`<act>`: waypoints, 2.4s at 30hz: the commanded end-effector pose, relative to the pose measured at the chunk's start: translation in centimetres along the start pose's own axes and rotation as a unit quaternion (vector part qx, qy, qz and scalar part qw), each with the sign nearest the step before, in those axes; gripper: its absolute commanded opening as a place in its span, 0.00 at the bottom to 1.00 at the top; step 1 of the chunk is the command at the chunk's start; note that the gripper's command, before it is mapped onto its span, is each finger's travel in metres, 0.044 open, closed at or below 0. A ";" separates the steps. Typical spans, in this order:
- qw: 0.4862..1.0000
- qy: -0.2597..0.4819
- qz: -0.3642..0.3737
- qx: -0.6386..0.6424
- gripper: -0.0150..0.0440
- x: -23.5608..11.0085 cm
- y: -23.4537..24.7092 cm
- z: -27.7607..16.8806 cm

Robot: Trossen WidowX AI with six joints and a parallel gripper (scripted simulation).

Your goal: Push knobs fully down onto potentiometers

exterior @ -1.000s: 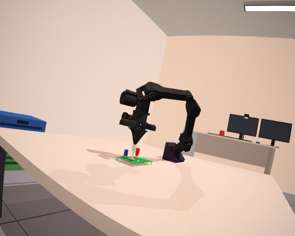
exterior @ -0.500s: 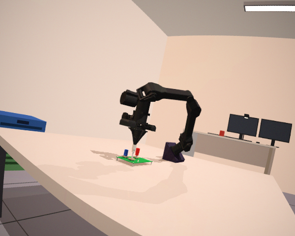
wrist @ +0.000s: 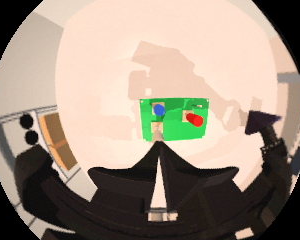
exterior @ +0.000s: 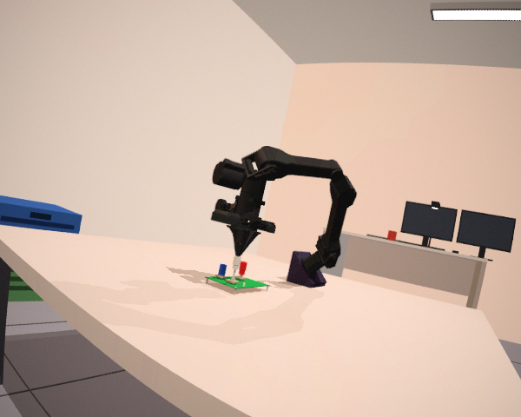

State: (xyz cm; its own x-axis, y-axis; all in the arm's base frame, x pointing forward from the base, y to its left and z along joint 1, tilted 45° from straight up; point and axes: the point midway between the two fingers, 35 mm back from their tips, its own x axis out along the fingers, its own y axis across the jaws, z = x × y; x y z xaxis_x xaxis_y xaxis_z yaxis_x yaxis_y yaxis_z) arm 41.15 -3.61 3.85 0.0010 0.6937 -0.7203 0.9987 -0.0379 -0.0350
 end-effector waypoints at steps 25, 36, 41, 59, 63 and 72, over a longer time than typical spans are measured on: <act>1.000 0.002 -0.005 -0.005 0.25 2.6 0.1 -0.3; 1.000 0.002 -0.005 -0.005 0.25 2.9 0.1 -0.3; 1.000 0.002 -0.004 -0.005 0.25 3.5 0.1 -0.3; 1.000 0.002 -0.004 -0.005 0.25 4.3 0.1 -0.3; 1.000 0.002 -0.004 -0.005 0.25 4.3 0.1 -0.3; 1.000 0.002 -0.004 -0.005 0.25 4.8 0.1 -0.3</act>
State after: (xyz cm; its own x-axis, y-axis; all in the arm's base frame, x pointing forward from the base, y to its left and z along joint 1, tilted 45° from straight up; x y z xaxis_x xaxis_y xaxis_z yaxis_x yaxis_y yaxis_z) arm 40.97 -2.53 2.49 0.0316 0.6904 -0.7228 0.9969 -0.0736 -0.0268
